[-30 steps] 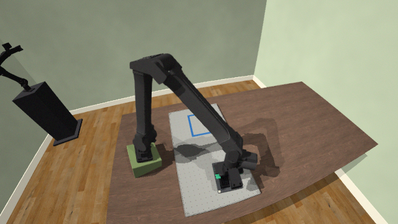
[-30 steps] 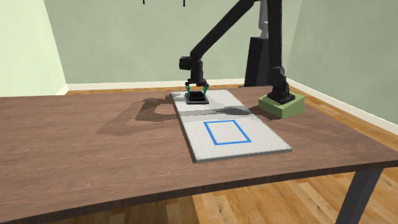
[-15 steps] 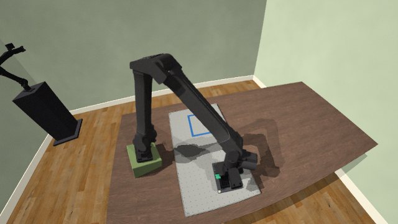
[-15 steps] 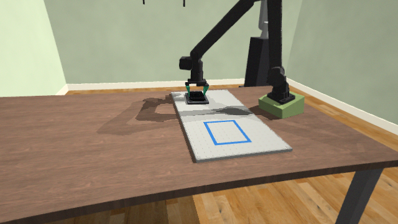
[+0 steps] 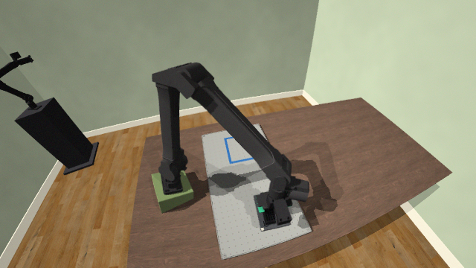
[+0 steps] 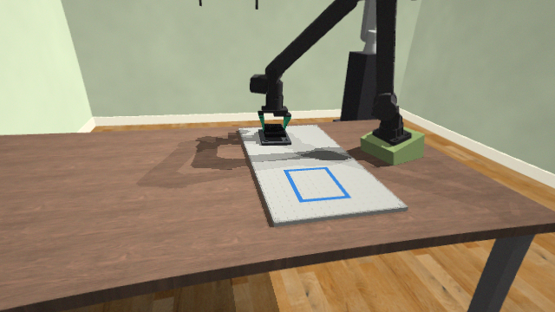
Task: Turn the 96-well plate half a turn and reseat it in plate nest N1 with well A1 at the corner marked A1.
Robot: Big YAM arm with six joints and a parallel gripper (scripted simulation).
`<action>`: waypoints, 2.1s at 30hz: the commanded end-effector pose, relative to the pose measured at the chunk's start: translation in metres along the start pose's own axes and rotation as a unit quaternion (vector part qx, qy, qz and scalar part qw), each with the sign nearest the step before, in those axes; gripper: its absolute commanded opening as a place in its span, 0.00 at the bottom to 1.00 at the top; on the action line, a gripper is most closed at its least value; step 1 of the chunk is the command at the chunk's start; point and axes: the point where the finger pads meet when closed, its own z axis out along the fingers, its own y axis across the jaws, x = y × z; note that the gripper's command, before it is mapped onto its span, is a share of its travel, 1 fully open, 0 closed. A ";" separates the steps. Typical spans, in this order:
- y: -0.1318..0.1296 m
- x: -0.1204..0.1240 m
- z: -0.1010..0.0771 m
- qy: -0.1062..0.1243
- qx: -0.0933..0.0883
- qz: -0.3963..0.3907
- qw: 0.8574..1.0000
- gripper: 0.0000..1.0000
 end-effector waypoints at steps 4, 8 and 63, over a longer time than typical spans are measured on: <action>0.019 -0.011 -0.036 -0.015 -0.025 -0.006 1.000 0.00; 0.018 -0.011 -0.039 -0.013 -0.022 -0.005 1.000 0.00; 0.006 -0.003 -0.076 -0.004 -0.006 -0.006 1.000 0.00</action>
